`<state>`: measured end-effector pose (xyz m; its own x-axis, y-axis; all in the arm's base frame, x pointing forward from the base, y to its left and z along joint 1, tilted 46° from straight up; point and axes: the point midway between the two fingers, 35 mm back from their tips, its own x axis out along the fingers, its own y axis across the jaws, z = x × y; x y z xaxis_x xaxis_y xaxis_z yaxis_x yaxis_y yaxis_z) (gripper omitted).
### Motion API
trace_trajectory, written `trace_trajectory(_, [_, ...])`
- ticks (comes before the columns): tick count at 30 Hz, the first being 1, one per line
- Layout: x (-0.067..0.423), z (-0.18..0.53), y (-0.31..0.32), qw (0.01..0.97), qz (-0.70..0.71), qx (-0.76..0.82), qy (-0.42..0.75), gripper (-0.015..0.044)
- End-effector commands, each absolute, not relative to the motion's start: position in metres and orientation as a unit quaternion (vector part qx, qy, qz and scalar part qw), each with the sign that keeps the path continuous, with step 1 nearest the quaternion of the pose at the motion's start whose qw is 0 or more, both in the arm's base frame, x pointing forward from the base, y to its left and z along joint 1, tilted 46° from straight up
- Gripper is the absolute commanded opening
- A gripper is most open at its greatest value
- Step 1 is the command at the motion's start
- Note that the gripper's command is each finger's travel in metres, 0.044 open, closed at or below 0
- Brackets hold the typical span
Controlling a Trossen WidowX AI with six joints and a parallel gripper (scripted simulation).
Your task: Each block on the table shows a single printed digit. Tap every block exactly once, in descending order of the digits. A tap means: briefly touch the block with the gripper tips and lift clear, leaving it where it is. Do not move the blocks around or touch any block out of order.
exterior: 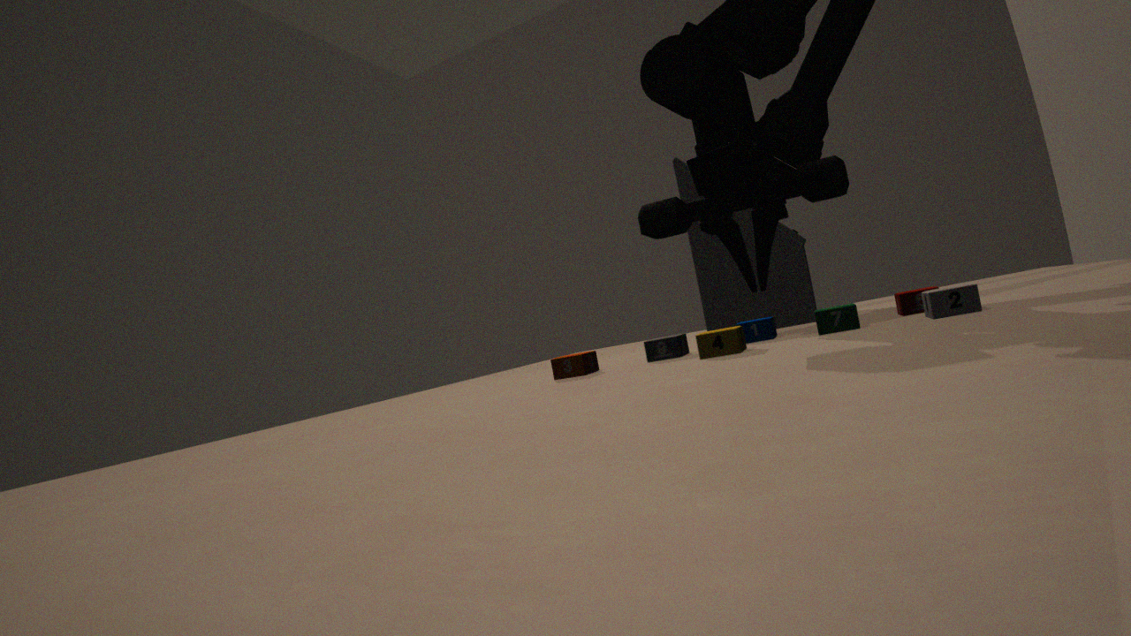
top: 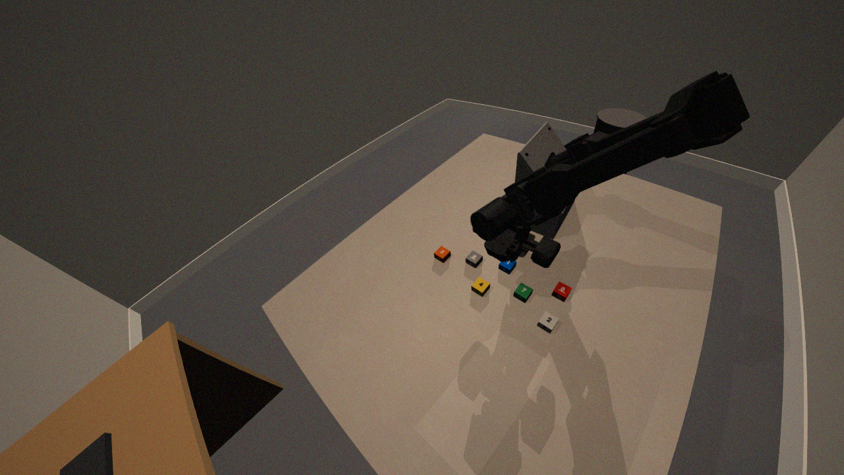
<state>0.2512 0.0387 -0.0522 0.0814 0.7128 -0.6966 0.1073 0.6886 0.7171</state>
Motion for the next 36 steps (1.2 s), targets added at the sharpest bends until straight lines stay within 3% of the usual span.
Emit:
trace_trajectory(1, [0.250,-0.057,0.045,0.658,0.229,0.324,0.640,0.0020])
trace_trajectory(20, [0.251,-0.072,0.061,0.658,0.230,0.325,0.639,0.0020])
trace_trajectory(27, [0.249,-0.051,0.039,0.658,0.229,0.324,0.640,0.0020])
trace_trajectory(36, [0.278,0.073,0.082,0.659,0.227,0.323,0.640,0.0256])
